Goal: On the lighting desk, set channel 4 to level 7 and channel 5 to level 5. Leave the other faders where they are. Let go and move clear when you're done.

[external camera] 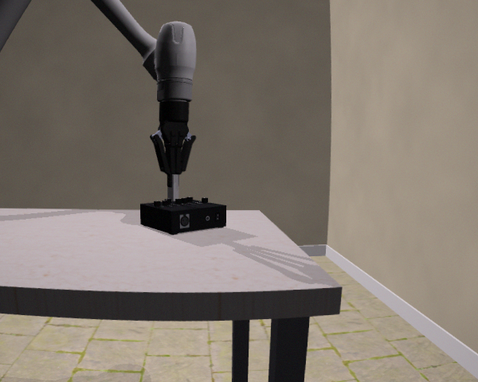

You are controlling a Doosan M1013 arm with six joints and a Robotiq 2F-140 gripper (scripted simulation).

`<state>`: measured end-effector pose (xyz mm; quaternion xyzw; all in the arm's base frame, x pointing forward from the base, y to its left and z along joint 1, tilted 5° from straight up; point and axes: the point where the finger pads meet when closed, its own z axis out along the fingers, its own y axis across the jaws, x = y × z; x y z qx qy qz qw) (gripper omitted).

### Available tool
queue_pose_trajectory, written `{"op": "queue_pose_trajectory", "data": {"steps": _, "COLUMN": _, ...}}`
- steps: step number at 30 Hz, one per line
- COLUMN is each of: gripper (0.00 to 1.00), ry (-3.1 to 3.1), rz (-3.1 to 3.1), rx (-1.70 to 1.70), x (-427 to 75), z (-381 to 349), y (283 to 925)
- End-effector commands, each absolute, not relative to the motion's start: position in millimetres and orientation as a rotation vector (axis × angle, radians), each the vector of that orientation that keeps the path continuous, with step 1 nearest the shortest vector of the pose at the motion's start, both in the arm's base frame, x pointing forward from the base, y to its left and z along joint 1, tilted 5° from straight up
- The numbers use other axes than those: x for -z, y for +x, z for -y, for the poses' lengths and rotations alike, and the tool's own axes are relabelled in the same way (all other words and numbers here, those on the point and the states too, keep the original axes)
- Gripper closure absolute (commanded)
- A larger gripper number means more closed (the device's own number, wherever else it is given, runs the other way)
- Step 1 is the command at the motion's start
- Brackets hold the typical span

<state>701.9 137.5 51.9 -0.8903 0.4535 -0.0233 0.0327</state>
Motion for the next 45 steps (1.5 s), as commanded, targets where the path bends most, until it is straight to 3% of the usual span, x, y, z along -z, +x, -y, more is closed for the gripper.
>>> {"op": "queue_pose_trajectory", "data": {"steps": 1, "gripper": 0.90, "ry": -2.740, "rz": -1.396, "rx": 0.072, "x": -52, "z": -138, "y": 702}}
{"op": "queue_pose_trajectory", "data": {"steps": 45, "gripper": 0.90, "ry": -2.740, "rz": -1.396, "rx": 0.072, "x": -52, "z": -127, "y": 710}}
